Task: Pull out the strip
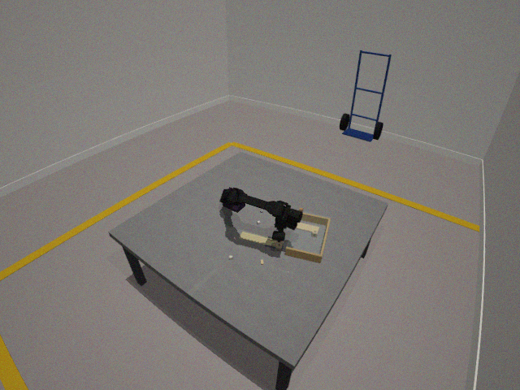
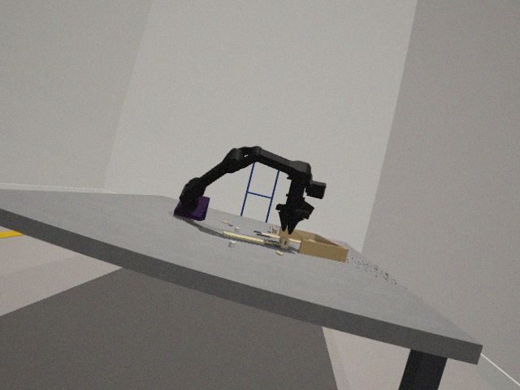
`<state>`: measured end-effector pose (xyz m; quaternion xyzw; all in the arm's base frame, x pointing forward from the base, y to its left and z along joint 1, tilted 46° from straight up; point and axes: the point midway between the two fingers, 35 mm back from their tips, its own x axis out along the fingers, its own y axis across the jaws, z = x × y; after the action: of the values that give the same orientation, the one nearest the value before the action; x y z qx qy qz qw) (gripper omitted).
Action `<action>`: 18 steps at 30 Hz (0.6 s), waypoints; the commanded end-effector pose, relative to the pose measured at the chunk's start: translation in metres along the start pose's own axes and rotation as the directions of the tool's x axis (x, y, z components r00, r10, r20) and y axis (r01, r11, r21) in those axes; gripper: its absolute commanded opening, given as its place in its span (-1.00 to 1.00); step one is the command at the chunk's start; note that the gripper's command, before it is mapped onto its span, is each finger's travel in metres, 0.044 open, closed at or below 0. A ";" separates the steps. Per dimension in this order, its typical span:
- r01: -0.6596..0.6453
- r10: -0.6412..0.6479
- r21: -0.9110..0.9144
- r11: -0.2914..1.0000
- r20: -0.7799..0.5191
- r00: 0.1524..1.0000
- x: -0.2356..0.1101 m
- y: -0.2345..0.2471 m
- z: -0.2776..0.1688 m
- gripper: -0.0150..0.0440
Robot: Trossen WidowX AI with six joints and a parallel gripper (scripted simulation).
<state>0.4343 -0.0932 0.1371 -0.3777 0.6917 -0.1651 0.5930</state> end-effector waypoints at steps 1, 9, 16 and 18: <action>0.000 0.000 -0.006 1.000 -0.003 1.000 0.006 0.000 0.000 0.36; 0.001 -0.001 -0.005 1.000 -0.003 1.000 0.019 -0.001 0.000 0.36; 0.001 -0.001 -0.005 1.000 -0.003 1.000 0.031 -0.001 0.000 0.36; 0.002 -0.002 -0.005 1.000 -0.003 1.000 0.034 -0.001 0.000 0.36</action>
<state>0.4346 -0.1147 0.1160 -0.3770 0.6927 -0.1646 0.5924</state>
